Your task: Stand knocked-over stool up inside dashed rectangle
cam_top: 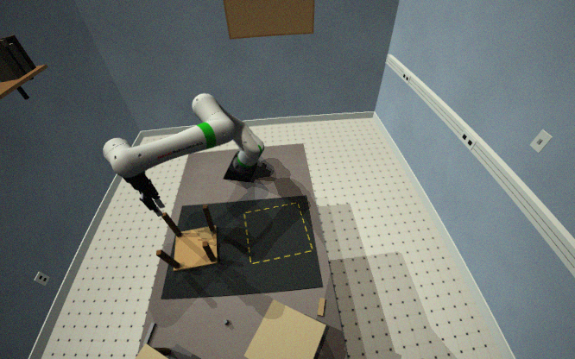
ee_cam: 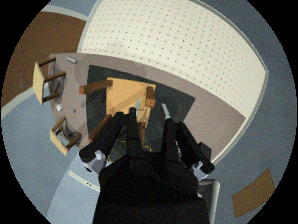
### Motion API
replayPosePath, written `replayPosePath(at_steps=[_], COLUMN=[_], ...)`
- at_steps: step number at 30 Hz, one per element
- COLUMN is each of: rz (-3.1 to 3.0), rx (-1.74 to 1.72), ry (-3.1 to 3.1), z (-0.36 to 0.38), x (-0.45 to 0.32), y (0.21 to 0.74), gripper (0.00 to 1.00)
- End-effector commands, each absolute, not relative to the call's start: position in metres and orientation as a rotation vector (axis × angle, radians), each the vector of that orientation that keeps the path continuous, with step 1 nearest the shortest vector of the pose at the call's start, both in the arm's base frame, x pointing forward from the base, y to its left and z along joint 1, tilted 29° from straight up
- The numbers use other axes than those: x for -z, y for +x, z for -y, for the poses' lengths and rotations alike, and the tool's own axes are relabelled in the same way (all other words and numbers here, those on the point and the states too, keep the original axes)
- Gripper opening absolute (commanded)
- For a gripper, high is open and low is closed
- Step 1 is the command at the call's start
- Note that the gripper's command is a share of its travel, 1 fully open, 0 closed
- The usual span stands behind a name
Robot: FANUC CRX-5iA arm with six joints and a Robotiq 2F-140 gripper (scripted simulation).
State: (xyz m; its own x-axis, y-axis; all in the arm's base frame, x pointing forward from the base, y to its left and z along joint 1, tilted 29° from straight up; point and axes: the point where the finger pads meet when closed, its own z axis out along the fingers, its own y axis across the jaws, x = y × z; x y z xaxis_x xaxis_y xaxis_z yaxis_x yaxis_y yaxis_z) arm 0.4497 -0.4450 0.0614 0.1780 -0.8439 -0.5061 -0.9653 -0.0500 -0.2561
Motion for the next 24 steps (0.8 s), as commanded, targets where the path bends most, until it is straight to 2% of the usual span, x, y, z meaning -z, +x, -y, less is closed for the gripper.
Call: replayPosePath(at_steps=[1, 24], rz=[-1.698, -1.698], rx=[-0.293, -0.293], ry=[-1.925, -1.925], z=[0.442, 0.408], x=[-0.057, -0.004], y=[0.451, 0.463], gripper=[0.38, 0.38])
